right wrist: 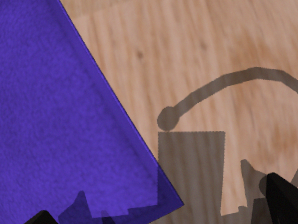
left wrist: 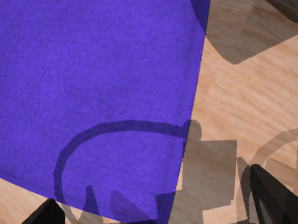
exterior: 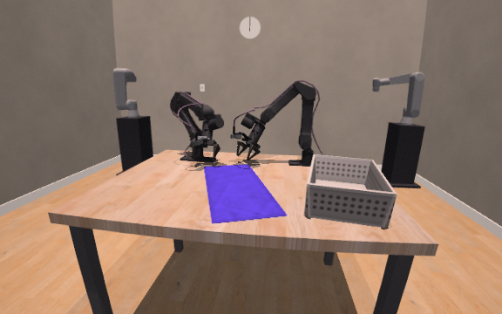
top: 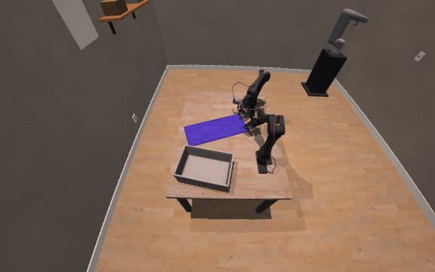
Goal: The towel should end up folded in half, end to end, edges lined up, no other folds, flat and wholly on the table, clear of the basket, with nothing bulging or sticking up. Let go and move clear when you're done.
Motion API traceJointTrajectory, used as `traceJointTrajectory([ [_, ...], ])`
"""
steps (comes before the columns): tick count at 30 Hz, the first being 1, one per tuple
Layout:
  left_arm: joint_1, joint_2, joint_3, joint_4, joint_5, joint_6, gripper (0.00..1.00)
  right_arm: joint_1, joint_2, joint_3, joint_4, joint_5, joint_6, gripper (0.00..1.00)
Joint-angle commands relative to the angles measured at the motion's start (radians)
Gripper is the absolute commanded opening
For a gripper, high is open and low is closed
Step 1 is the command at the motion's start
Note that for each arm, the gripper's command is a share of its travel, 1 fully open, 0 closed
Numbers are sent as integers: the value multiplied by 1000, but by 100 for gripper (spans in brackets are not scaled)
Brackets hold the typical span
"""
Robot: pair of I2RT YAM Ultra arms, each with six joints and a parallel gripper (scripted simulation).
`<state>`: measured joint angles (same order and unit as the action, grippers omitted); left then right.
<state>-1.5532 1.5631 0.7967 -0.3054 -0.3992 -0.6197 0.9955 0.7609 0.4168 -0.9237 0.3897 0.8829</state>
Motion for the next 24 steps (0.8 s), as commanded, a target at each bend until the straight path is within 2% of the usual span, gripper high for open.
traceJointTrajectory([
  [1,0,-15,14,5,-9,-1,100,0,-5,12,-1,13,-1,100],
  [17,0,-15,14,5,-9,-1,100,0,-5,12,-1,13,-1,100],
  [18,1,-31,35,-27,0,40,34,10,-12,35,-23,11,40,34],
  [20,1,-30,36,-29,1,85,34,15,16,35,-24,14,109,34],
  [24,2,-30,37,-31,2,87,34,14,4,16,-15,13,125,34],
])
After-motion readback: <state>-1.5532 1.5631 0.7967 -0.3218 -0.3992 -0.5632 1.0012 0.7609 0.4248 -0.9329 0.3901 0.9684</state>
